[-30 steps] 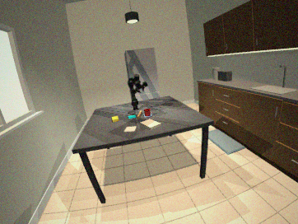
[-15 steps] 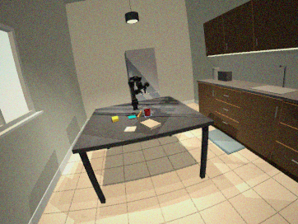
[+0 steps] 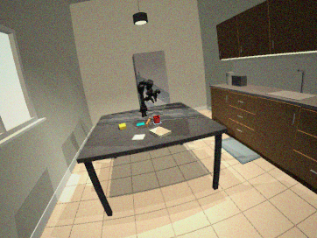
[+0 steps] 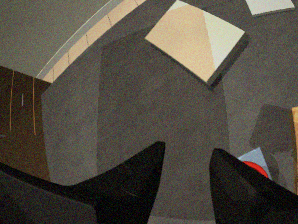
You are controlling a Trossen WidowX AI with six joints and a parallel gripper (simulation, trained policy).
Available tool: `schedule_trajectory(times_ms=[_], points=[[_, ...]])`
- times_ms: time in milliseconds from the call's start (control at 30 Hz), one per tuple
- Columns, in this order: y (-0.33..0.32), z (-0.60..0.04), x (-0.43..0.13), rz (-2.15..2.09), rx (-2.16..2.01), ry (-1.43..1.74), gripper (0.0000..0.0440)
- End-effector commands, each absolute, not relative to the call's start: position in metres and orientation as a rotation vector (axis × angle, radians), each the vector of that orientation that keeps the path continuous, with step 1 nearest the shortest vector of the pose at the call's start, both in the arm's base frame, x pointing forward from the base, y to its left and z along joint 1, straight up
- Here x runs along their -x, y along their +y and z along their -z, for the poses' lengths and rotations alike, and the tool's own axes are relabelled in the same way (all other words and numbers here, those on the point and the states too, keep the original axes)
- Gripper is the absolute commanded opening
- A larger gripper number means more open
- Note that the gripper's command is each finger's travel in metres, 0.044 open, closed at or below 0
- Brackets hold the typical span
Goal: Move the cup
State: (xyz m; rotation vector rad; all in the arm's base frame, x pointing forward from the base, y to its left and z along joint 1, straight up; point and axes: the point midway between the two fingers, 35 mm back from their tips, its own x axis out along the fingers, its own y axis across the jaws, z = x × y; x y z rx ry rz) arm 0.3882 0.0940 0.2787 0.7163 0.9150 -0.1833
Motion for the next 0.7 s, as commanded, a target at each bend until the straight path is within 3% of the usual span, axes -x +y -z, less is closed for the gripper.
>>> schedule_trajectory(times_ms=[0, 667], points=[[0.096, -0.273, -0.388, 0.216, -0.737, 0.957, 0.0116], [0.092, -0.217, -0.374, 0.458, -0.71, 1.222, 0.0125]])
